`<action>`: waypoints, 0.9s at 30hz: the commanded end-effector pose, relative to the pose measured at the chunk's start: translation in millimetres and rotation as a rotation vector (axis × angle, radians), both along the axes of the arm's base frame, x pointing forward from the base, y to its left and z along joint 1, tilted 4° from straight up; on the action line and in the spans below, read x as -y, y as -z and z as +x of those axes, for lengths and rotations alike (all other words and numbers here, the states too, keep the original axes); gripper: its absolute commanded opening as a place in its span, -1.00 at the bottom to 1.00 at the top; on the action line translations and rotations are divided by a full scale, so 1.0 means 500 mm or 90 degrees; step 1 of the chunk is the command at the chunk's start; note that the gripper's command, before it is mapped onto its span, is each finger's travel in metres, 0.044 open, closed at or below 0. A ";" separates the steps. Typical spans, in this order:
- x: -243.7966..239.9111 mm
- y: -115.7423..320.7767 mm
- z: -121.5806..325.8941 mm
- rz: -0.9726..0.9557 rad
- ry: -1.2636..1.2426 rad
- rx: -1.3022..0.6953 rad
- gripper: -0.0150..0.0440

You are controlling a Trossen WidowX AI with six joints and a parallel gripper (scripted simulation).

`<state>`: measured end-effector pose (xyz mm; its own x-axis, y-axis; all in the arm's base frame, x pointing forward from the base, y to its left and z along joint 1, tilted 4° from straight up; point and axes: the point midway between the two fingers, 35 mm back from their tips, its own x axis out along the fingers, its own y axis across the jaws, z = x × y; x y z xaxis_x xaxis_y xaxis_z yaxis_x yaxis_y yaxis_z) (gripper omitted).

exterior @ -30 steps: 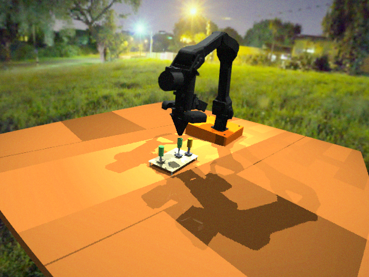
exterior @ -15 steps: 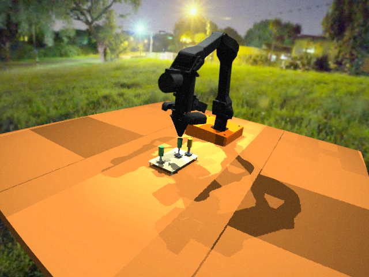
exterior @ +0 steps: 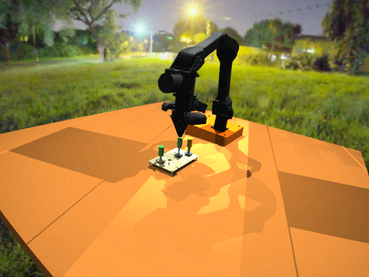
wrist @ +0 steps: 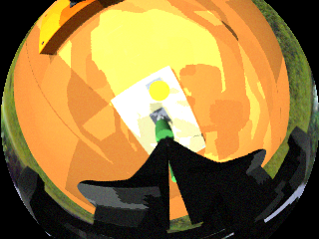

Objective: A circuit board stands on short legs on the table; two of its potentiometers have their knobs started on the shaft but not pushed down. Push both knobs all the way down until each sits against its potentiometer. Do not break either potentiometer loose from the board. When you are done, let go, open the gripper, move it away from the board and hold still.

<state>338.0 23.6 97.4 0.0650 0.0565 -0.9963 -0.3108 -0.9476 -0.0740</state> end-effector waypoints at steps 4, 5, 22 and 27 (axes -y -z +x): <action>-0.002 0.009 -0.001 0.003 -0.001 -0.005 -0.49; -0.002 0.010 -0.001 0.003 -0.001 -0.005 -0.49; -0.003 0.018 0.000 0.003 -0.001 -0.005 -0.49; -0.003 0.016 0.000 0.003 -0.001 -0.005 -0.49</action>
